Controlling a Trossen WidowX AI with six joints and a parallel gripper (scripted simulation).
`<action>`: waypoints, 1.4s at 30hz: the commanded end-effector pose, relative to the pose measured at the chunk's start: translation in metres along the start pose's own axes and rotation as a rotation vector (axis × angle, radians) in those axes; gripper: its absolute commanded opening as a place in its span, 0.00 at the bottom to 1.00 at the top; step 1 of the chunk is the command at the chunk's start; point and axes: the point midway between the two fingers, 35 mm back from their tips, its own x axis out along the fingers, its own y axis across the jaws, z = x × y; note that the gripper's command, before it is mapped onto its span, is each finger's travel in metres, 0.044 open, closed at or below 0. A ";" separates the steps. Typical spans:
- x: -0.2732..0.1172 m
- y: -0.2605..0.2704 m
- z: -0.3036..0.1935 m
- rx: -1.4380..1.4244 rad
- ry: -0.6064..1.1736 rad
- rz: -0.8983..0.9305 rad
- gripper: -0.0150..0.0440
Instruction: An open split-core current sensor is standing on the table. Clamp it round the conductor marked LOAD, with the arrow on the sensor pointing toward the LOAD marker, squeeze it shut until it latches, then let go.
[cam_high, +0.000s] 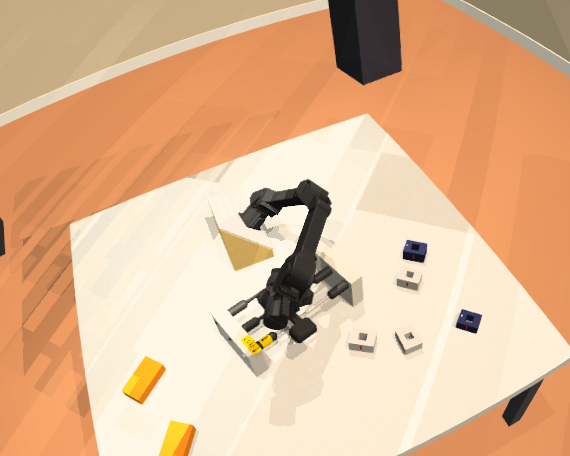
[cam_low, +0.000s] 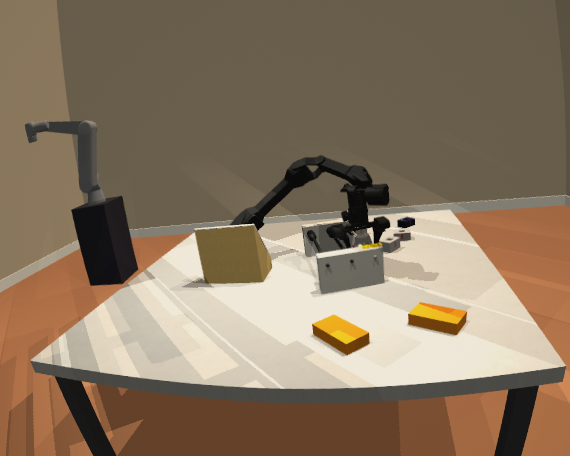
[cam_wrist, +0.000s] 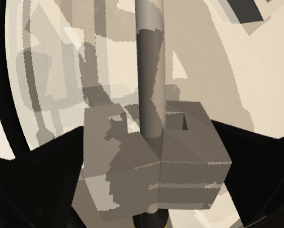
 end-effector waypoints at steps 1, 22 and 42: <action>0.000 0.000 0.000 0.000 0.000 0.001 0.89; 0.000 0.000 0.000 0.000 0.000 0.001 0.38; 0.000 0.000 0.000 0.000 0.000 0.001 0.25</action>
